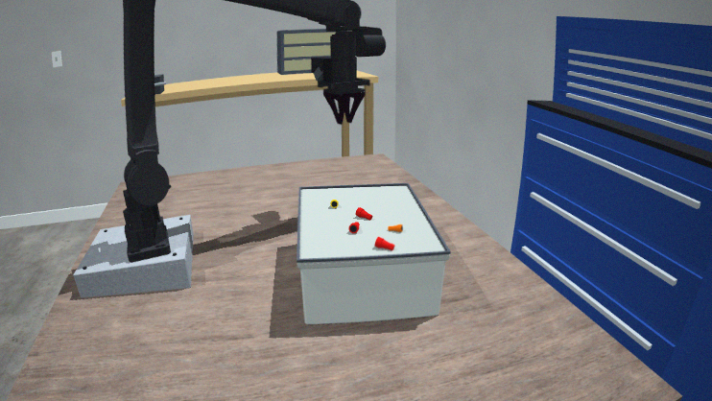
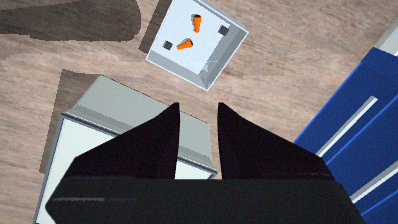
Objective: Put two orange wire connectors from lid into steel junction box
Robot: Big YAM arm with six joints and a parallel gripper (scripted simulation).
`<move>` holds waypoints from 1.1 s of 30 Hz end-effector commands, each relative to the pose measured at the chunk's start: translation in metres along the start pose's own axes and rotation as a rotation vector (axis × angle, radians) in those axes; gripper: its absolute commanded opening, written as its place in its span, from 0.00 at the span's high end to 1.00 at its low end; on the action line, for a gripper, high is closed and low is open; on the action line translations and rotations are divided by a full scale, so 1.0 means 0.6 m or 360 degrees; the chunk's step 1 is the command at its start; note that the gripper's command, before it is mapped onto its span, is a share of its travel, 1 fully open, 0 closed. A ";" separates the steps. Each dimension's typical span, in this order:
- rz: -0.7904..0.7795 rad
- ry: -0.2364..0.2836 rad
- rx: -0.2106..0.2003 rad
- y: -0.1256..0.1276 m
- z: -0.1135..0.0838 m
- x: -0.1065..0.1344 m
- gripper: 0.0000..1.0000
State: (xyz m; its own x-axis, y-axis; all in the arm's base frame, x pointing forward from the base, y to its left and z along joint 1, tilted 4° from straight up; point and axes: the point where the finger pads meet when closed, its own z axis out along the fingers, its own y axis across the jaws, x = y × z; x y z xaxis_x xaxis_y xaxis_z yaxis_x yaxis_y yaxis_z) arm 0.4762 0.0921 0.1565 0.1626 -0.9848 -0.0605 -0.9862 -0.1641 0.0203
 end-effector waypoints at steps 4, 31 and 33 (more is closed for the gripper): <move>-0.0005 -0.0003 -0.0005 0.006 -0.011 0.006 0.75; -0.0006 -0.0003 0.0007 0.001 -0.015 0.005 0.75; -0.0006 -0.0003 0.0007 0.001 -0.015 0.005 0.75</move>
State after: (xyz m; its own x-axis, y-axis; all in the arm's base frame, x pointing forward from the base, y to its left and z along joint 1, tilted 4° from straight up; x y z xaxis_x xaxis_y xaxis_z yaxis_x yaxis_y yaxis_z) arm 0.4749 0.0919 0.1552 0.1623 -0.9849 -0.0605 -0.9862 -0.1640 0.0240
